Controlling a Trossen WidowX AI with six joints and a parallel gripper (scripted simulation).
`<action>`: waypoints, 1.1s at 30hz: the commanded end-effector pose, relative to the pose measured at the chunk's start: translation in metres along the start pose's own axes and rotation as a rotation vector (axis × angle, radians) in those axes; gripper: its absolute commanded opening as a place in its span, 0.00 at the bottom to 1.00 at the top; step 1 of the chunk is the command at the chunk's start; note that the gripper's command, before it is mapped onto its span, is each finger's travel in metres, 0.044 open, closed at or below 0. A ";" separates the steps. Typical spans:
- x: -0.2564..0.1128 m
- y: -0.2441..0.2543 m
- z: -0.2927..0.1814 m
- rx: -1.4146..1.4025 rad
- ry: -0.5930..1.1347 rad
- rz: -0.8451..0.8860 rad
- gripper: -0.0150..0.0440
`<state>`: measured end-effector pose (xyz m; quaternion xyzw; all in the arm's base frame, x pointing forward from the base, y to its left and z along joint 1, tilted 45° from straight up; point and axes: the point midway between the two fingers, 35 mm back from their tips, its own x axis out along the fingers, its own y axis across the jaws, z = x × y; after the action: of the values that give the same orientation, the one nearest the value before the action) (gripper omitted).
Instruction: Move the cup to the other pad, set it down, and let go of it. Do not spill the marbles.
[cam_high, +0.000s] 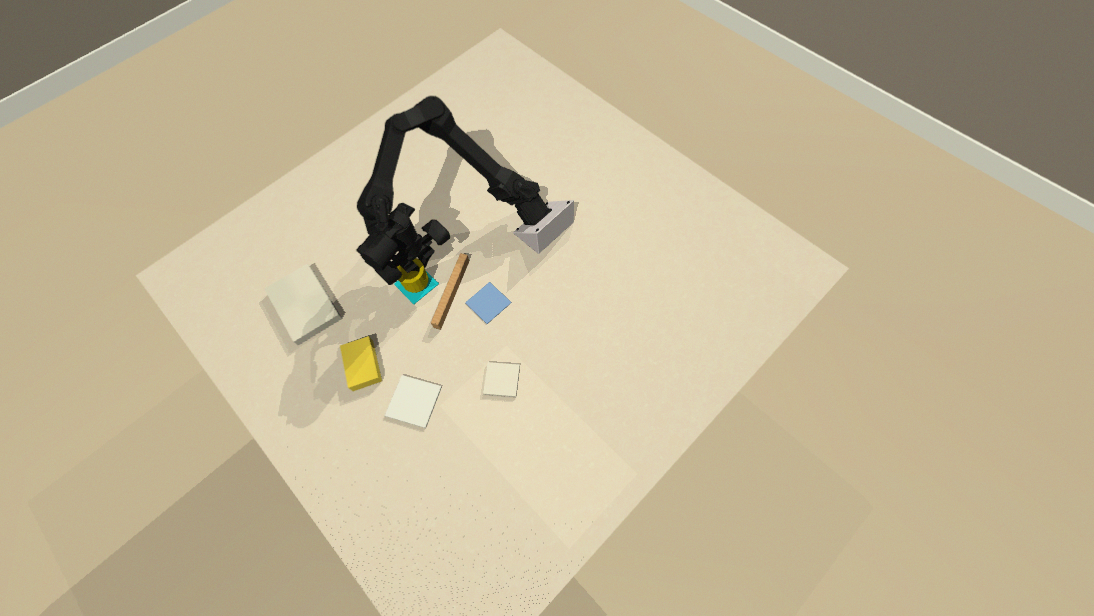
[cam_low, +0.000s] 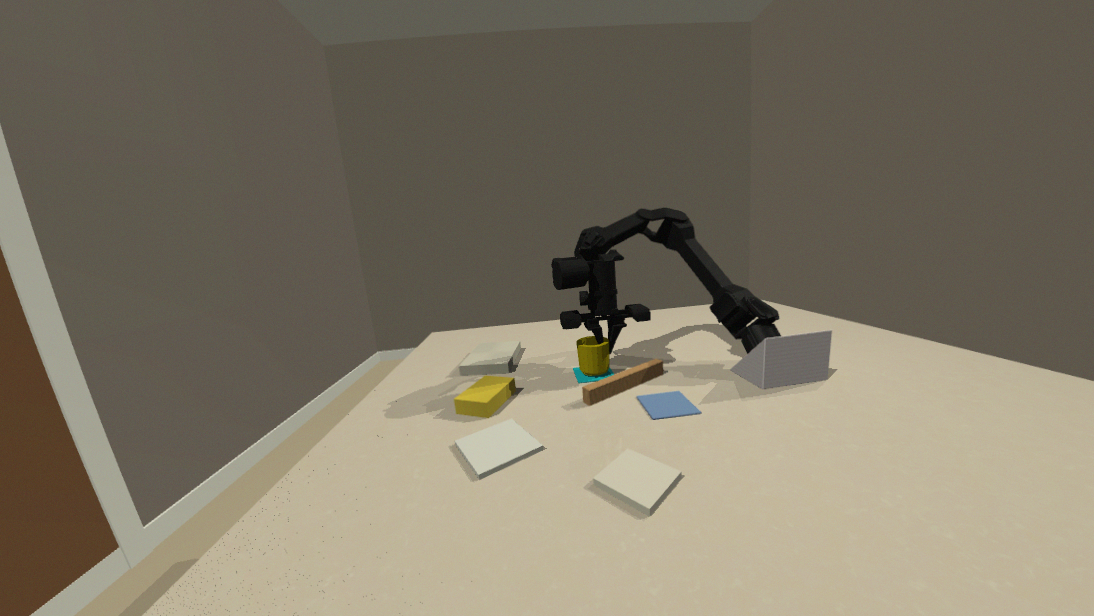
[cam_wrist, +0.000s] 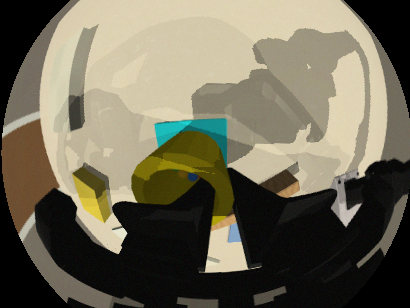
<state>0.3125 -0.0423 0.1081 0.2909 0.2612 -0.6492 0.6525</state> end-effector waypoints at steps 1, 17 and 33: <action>-0.001 0.000 0.000 0.000 0.000 0.001 0.25; -0.003 0.000 0.000 0.000 0.000 0.001 0.50; -0.022 0.001 -0.001 -0.002 0.000 0.002 0.50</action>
<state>0.3114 -0.0314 0.1202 0.2863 0.2619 -0.6507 0.6527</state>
